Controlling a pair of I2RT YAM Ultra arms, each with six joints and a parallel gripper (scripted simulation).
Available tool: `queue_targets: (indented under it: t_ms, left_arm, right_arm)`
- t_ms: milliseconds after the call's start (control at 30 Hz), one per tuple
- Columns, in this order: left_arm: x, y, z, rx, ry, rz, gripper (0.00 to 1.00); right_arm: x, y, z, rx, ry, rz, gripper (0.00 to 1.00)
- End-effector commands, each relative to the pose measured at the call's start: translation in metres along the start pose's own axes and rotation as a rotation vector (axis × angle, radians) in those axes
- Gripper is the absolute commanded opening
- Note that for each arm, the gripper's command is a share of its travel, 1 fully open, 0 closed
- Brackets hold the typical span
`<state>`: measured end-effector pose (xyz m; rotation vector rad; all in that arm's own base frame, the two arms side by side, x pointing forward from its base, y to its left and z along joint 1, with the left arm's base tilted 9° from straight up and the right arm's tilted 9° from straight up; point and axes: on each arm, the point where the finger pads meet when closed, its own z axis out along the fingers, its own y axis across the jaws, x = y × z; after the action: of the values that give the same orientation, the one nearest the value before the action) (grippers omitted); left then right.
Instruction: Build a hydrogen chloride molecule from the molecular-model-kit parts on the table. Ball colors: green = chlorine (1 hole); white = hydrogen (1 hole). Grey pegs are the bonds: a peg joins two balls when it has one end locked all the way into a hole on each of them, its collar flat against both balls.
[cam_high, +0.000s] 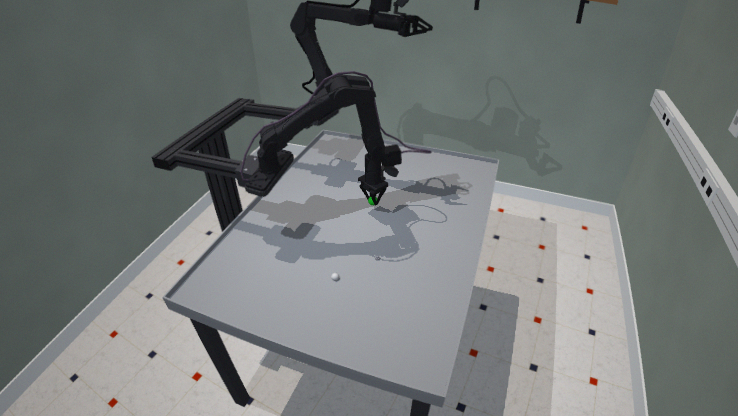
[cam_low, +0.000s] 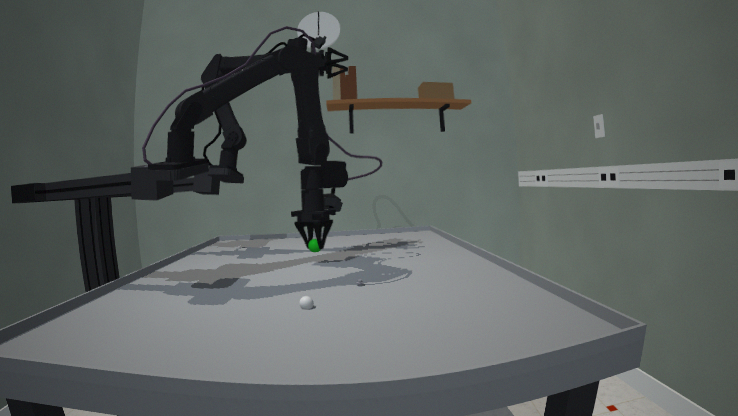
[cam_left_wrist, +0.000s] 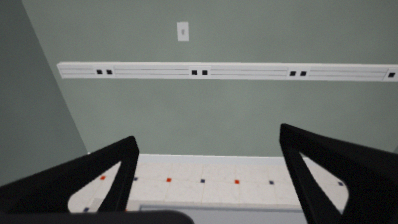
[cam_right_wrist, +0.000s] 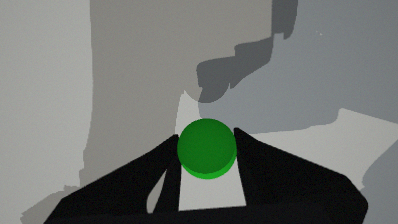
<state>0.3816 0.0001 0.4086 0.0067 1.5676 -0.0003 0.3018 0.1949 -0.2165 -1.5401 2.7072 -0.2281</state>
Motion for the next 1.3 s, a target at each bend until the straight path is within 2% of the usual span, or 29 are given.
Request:
queue_targets:
  t_ms: [0,200,333,467,600,733,833,1267]
  left_arm:
    - [-0.006,-0.003,-0.009,0.017,-0.009,0.009,1.0]
    - [-0.006,-0.003,-0.009,0.017,-0.009,0.009,1.0]
    - [-0.006,-0.003,-0.009,0.017,-0.009,0.009,1.0]
    - [-0.006,-0.003,-0.009,0.017,-0.009,0.009,1.0]
    - [-0.006,-0.003,-0.009,0.017,-0.009,0.009,1.0]
    - [-0.006,-0.003,-0.009,0.017,-0.009,0.009,1.0]
    - [-0.006,-0.003,-0.009,0.017,-0.009,0.009,1.0]
    - [-0.006,-0.003,-0.009,0.017,-0.009,0.009,1.0]
  right_arm:
    - [-0.027,0.008,-0.002,0.037,-0.048,0.059,0.0]
    - [-0.03,0.005,-0.009,0.048,-0.052,0.057,0.0]
    - [-0.031,0.02,-0.017,0.025,-0.05,-0.02,0.0]
    - [-0.035,0.018,-0.018,0.029,-0.063,-0.015,0.0]
    - [-0.036,0.01,-0.004,0.031,-0.075,0.008,0.0]
    - [-0.036,0.016,0.003,0.029,-0.073,-0.003,0.0]
    - [-0.021,0.019,0.015,0.016,-0.04,-0.002,0.0]
    - [-0.029,0.016,0.021,0.019,-0.055,0.0,0.0]
